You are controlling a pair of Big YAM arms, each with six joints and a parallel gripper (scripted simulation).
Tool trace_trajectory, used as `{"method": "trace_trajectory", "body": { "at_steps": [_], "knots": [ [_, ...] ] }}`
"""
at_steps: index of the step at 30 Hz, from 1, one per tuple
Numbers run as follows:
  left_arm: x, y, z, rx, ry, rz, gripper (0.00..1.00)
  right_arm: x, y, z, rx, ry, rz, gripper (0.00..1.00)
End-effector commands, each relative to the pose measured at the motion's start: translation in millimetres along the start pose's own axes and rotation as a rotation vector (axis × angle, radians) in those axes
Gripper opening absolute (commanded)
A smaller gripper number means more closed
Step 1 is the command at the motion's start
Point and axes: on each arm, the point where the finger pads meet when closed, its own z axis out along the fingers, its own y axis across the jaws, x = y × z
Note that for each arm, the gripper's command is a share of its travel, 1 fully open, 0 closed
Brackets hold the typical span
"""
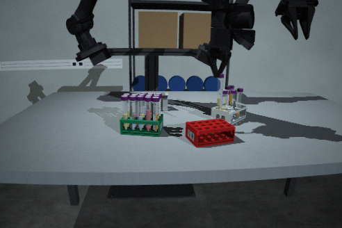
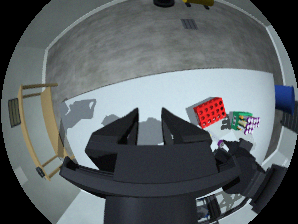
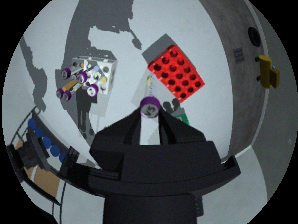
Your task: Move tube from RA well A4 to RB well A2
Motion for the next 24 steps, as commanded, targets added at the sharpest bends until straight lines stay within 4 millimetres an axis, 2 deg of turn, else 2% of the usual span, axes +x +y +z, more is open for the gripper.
{"method": "trace_trajectory", "body": {
  "at_steps": [1, 12, 14, 24],
  "knots": [
    [-15, 8, -8, -0.011, -0.031, -0.013, 0.30, -5, -1, -21, 0.005, -0.045, 0.020, 0.00],
    [-15, 8, -8, -0.011, -0.031, -0.013, 0.30, 4, 17, -24, 0.008, -0.047, 0.009, 0.00],
    [-15, 8, -8, -0.011, -0.031, -0.013, 0.30, 14, -3, -19, 0.000, -0.040, 0.021, 0.00],
    [-15, 8, -8, -0.011, -0.031, -0.013, 0.30, 40, -12, -18, 0.002, -0.038, 0.016, 0.00]
  ]
}}
